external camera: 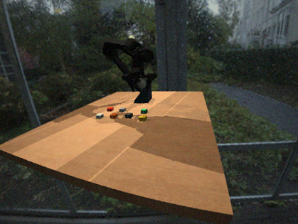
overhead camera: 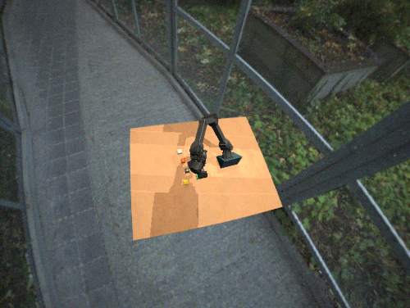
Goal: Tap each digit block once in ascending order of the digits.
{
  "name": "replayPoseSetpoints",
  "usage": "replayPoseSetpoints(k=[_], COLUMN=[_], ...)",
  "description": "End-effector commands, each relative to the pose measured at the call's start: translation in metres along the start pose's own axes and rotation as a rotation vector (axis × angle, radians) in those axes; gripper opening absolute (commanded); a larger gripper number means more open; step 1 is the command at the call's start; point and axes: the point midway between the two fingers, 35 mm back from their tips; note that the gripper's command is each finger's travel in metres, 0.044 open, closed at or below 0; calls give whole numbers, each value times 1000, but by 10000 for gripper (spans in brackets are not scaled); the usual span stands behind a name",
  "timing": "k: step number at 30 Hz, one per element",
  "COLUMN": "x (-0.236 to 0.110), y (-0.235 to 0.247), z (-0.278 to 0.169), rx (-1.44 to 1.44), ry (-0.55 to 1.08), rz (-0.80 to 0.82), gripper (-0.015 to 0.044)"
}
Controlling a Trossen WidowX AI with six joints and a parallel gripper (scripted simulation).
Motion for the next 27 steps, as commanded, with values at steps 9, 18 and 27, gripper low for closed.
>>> replayPoseSetpoints(k=[9,18,27], x=[-5,-1,-1], y=[12,27,27], z=[35,106,106], rx=[6,10,10], ry=[1,-2,-2], rz=[8,7,7], gripper=[400,400,400])
Point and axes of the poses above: the point midway between the two fingers, 35 mm back from their tips, its own x axis out along the fingers, its own y axis across the jaws, z = x × y, and after that the axes turned 3 degrees about -x, right-handed
